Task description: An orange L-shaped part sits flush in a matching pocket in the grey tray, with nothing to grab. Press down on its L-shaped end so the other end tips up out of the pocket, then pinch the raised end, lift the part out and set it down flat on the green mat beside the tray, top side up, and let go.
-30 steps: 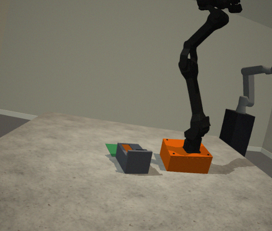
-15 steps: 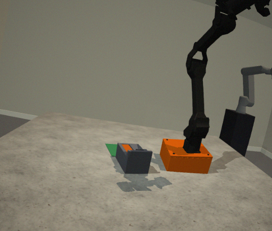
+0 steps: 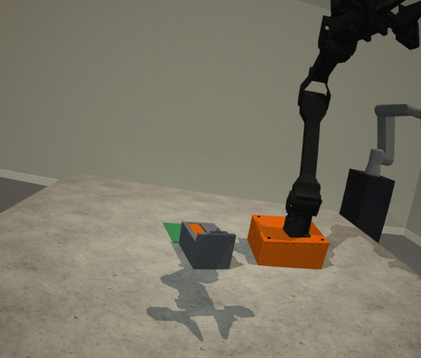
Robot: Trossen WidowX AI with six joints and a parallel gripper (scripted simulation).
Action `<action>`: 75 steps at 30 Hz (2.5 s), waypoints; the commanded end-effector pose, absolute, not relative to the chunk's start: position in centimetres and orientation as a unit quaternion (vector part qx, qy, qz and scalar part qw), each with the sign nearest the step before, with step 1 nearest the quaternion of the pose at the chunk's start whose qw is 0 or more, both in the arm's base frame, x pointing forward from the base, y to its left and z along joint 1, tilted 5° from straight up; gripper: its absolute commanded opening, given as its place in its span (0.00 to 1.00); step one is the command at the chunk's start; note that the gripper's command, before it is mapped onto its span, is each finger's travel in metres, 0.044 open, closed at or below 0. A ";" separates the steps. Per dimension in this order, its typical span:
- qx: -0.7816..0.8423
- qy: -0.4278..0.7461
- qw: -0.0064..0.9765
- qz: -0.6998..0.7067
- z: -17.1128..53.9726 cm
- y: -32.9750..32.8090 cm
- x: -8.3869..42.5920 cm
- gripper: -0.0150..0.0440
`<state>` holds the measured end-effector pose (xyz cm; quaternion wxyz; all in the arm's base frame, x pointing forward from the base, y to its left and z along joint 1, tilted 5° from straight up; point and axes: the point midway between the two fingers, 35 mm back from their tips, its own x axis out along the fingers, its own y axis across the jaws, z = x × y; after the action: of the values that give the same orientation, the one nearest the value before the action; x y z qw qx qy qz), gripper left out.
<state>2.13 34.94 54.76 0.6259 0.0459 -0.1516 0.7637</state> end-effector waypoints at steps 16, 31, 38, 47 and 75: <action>-0.060 0.264 0.826 0.493 31.4 30.7 22.8 0.56; -0.058 0.597 0.783 0.164 15.2 12.7 25.7 0.56; -0.046 0.670 0.736 0.084 12.7 8.1 23.6 0.56; -0.046 0.670 0.736 0.084 11.9 8.2 23.8 0.56; -0.046 0.670 0.736 0.084 3.9 8.7 24.5 0.56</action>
<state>24.63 8.79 4.76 0.7396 -0.0445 0.6658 0.0879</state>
